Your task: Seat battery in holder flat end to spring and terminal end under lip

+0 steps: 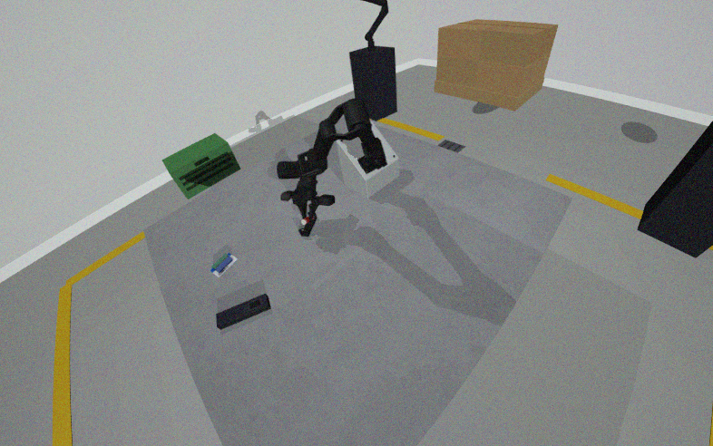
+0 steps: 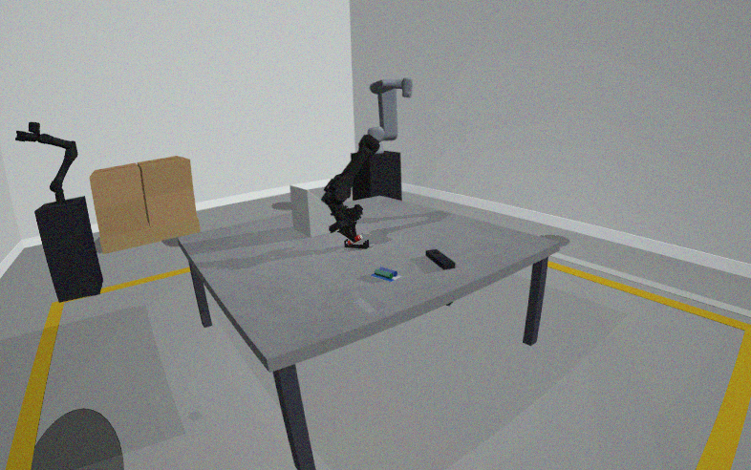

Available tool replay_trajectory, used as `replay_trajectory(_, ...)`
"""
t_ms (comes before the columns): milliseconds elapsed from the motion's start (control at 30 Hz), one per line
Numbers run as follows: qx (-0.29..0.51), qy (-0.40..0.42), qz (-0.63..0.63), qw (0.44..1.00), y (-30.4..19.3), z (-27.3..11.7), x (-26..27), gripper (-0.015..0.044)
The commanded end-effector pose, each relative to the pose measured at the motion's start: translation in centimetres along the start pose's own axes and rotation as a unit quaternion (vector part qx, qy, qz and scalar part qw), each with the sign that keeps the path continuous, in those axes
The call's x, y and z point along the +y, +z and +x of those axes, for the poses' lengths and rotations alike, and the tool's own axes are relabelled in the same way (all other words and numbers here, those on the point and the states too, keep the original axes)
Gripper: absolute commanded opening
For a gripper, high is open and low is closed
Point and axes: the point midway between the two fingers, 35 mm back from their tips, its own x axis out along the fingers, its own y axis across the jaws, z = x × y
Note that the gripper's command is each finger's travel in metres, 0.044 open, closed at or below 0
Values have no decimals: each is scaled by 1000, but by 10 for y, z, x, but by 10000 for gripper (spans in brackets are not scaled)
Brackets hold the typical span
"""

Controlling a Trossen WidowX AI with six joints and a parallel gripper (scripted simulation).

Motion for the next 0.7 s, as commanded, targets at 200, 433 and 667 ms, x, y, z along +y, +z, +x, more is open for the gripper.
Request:
replay_trajectory(200,30,-3,3,1000,-2,3,-3,58)
replay_trajectory(433,55,-6,1,998,0,7,-6,58)
replay_trajectory(667,82,-7,2,997,1,10,-8,58)
